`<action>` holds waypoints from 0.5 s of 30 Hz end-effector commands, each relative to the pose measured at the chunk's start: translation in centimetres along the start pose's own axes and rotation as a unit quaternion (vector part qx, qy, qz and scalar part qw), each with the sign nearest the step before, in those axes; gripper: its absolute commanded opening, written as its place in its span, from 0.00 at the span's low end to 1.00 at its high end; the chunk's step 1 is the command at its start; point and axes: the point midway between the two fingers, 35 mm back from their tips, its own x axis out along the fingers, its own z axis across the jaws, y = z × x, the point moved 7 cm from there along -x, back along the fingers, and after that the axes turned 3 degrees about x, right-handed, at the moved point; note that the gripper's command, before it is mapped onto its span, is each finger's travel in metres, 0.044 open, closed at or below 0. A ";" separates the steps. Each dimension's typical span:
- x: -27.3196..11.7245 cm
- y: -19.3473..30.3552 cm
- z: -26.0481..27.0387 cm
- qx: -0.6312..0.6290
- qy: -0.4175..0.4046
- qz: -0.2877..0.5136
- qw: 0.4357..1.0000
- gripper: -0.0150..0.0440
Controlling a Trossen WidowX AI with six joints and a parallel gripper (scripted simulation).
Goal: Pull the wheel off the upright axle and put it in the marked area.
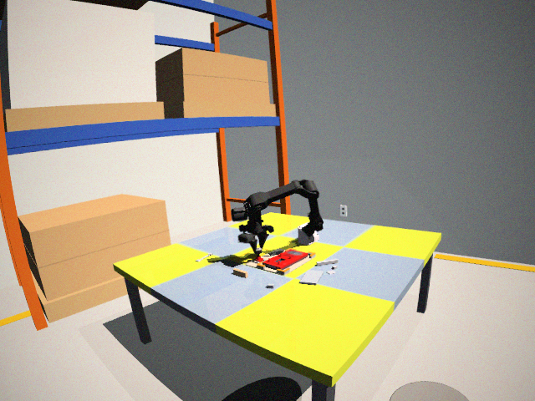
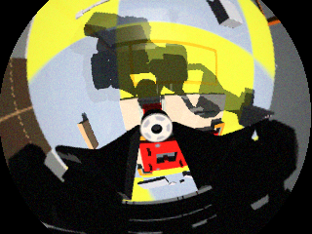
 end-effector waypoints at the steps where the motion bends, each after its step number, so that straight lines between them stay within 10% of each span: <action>1: -0.5 -0.1 0.0 -0.001 -0.003 -0.002 1.000 0.25; 15: -0.9 -0.1 0.0 -0.001 -0.003 -0.002 1.000 0.25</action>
